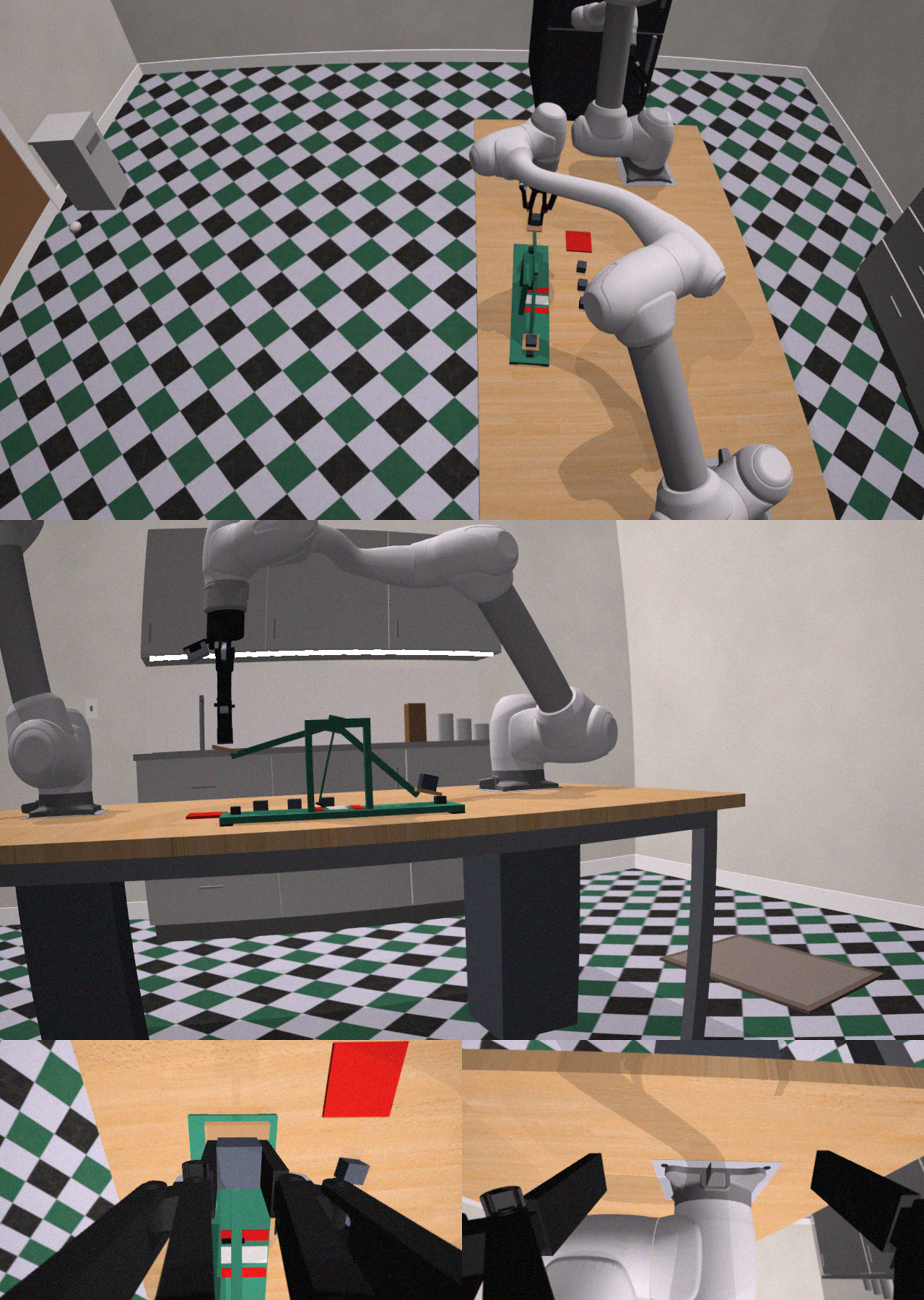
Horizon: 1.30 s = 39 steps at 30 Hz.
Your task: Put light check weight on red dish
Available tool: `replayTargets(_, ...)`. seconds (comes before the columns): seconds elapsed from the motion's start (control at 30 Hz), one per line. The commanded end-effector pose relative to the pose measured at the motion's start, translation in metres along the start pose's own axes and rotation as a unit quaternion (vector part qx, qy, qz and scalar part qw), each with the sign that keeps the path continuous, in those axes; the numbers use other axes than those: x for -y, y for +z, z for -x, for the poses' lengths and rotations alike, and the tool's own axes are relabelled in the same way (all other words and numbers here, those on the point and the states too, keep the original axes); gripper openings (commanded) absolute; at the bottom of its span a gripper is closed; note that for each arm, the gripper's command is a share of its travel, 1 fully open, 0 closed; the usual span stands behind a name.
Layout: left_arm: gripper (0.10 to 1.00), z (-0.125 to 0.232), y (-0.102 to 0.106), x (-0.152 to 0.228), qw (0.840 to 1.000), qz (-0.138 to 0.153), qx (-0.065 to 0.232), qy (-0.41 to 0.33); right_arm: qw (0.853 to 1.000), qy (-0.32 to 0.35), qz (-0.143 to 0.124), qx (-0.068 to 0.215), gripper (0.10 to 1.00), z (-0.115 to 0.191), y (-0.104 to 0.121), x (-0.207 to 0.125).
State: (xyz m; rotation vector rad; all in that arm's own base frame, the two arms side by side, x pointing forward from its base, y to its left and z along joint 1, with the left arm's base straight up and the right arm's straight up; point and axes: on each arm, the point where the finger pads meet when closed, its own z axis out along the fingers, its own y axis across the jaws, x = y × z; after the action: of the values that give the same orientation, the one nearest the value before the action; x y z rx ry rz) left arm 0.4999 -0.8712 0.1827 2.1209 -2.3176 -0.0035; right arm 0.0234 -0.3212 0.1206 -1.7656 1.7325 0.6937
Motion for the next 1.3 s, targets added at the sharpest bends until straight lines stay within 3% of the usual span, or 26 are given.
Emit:
replayTargets(0.0,0.243,-0.0001,-0.0018,0.0002,1.000,-0.001,-0.001,0.000,1.000,0.000,0.000,-0.001,1.000,0.0000,-0.0005,0.0001)
replayTargets(0.87,0.243,-0.0002,-0.0018,0.0002,1.000,-0.001,-0.002,0.000,1.000,0.000,0.000,-0.001,1.000,0.0000,-0.0005,0.0001)
replayTargets(1.27,0.243,-0.0008,-0.0001,-0.0001,0.999,0.002,-0.049,0.004,1.000,0.000,0.000,-0.001,1.000,0.0000,-0.0005,0.0001)
